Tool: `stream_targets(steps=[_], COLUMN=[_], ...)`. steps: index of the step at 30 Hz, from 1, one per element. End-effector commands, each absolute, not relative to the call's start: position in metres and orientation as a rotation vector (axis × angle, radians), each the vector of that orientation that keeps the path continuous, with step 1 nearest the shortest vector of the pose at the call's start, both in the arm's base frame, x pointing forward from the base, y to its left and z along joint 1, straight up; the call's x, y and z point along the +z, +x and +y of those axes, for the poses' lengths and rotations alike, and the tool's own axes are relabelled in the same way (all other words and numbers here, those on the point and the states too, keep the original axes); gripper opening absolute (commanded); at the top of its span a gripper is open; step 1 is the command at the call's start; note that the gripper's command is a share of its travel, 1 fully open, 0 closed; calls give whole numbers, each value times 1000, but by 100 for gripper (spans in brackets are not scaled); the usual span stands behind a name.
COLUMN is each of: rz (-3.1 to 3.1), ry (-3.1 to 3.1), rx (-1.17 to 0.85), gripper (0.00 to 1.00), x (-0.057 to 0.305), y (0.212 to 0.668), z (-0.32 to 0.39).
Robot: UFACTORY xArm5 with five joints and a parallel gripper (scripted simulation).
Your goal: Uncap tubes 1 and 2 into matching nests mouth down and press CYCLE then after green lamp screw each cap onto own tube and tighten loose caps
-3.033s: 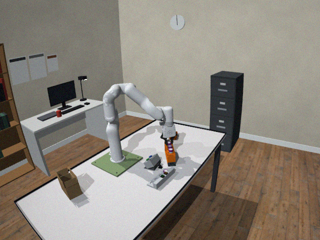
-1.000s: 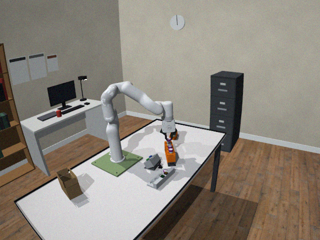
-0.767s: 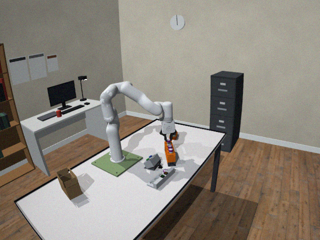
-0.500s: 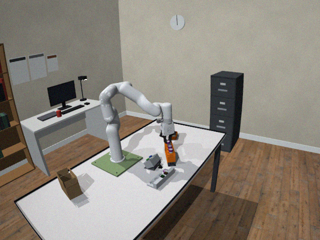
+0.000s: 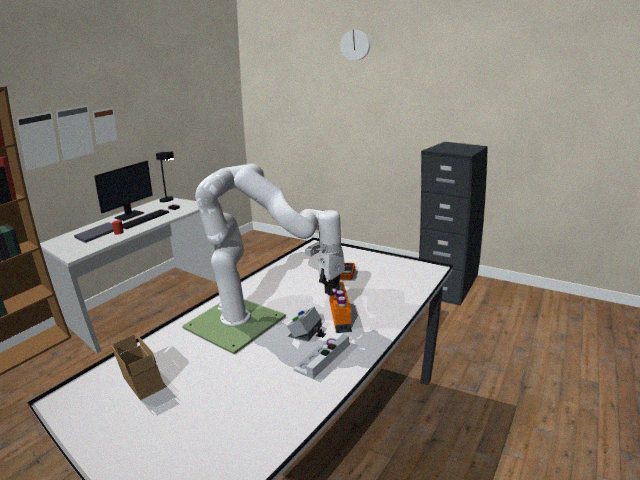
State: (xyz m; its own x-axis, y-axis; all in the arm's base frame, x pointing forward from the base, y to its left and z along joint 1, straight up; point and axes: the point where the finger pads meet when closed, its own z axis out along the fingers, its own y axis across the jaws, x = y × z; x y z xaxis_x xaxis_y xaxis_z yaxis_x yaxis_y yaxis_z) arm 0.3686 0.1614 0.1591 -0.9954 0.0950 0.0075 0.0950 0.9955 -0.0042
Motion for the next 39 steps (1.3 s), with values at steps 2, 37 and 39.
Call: stream_targets(steps=[2, 37, 39], rz=[-3144, -3144, -3144], ry=[-84, -84, -84], rx=[11, 12, 12], gripper=[0, 0, 0], x=[161, 162, 162], y=[383, 428, 428], z=[125, -8, -8])
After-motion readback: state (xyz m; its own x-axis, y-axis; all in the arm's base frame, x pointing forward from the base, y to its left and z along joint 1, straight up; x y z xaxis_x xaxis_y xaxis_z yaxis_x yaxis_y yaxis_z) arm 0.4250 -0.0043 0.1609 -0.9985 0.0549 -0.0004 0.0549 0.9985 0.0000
